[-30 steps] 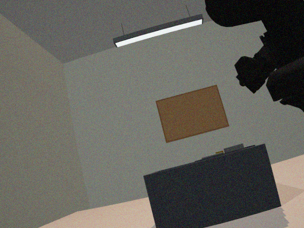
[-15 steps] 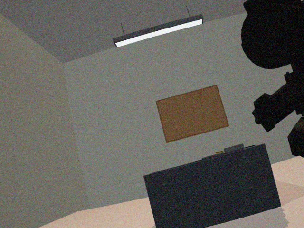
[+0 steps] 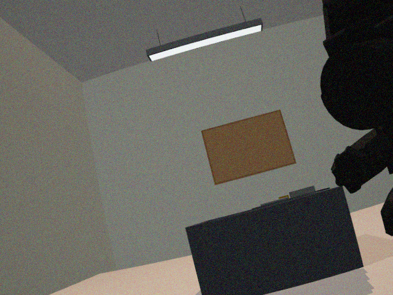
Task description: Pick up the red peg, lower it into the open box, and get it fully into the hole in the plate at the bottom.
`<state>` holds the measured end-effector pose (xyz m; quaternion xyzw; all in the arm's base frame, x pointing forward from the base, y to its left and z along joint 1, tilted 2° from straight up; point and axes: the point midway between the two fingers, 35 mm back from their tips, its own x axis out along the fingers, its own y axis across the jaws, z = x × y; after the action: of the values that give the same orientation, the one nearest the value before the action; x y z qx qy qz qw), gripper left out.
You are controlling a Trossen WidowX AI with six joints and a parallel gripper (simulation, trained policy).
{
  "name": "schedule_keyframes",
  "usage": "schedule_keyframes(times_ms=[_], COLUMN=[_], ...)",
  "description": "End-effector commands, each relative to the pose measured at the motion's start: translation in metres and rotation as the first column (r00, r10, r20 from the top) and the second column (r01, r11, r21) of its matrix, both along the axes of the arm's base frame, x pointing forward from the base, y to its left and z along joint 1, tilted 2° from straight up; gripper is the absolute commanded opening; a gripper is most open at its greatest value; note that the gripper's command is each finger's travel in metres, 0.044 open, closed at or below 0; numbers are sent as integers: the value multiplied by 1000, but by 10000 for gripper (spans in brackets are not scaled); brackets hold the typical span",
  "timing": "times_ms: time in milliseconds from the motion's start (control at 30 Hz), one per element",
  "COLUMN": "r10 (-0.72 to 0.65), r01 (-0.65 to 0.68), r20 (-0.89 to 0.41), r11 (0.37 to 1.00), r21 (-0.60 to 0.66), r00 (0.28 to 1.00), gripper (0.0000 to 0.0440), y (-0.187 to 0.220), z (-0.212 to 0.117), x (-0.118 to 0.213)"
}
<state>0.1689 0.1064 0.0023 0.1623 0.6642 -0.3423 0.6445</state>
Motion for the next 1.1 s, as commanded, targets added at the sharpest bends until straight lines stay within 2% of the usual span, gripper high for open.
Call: schedule_keyframes(times_ms=[0,333,633,1067], r10=[8,24,-31,-171], r01=[-8,-17,52,215], r20=[-2,81,181,283], r11=[999,995,992,968], r21=[-40,-94,-116,-129], r00=[1000,996,983,944], gripper=[0,0,0,0], y=[-7,-21,-38,-85], z=[4,51,98,121], x=[4,26,51,86])
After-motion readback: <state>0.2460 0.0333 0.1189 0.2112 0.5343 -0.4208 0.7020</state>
